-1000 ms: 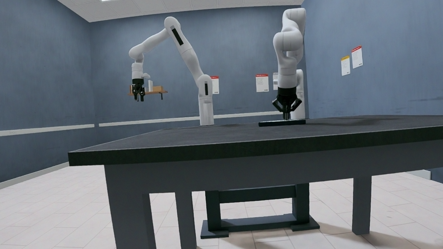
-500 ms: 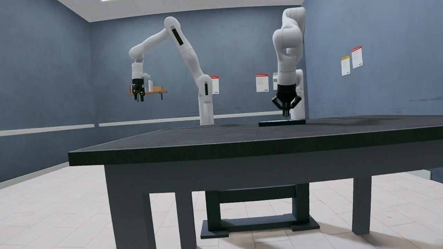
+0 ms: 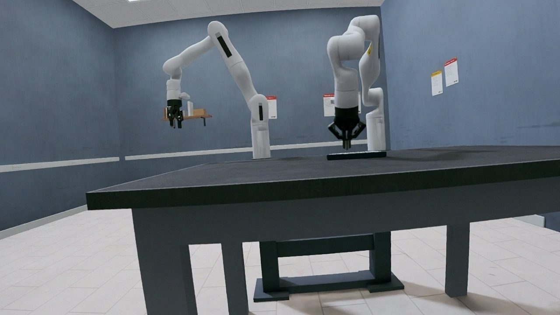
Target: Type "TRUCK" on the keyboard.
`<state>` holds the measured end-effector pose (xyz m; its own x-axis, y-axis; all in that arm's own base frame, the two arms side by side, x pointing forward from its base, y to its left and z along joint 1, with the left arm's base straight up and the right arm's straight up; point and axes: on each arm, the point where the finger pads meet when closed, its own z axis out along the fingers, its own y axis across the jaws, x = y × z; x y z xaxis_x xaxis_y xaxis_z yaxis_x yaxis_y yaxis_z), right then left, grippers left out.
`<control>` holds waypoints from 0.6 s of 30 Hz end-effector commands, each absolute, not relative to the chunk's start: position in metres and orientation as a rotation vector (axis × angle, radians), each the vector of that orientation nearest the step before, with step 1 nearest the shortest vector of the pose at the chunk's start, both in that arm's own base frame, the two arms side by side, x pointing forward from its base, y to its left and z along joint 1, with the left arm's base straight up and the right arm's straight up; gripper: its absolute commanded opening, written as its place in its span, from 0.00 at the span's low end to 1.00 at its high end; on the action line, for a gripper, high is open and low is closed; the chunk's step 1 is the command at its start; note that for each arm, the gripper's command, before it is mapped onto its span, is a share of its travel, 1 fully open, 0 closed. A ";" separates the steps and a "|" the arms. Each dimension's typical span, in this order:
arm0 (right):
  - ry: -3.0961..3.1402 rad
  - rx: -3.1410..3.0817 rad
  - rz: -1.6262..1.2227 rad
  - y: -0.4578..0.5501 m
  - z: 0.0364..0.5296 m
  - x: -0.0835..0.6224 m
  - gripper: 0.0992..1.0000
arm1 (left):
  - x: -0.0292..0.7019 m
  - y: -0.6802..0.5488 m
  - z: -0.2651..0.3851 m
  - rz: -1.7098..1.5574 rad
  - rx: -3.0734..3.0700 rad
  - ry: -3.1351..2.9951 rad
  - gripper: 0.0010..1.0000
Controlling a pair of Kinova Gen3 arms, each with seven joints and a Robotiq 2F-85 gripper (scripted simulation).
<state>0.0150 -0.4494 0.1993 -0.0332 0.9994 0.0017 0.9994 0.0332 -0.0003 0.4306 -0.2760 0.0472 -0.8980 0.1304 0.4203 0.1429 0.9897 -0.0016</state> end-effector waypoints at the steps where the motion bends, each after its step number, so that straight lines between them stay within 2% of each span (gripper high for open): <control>1: -2.258 -2.184 0.000 -0.450 0.200 0.015 1.00 | 0.434 -0.286 0.048 -0.042 -0.194 -2.701 0.10; 18: -2.258 -2.184 0.000 -0.450 0.200 0.015 1.00 | 0.441 -0.315 0.048 -0.042 -0.194 -2.701 0.10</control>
<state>0.0150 -0.4494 0.1993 -0.0332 0.9994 0.0017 0.9994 0.0332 -0.0003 0.4400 -0.3150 0.0469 -0.8968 0.1296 0.4230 0.1431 0.9897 0.0002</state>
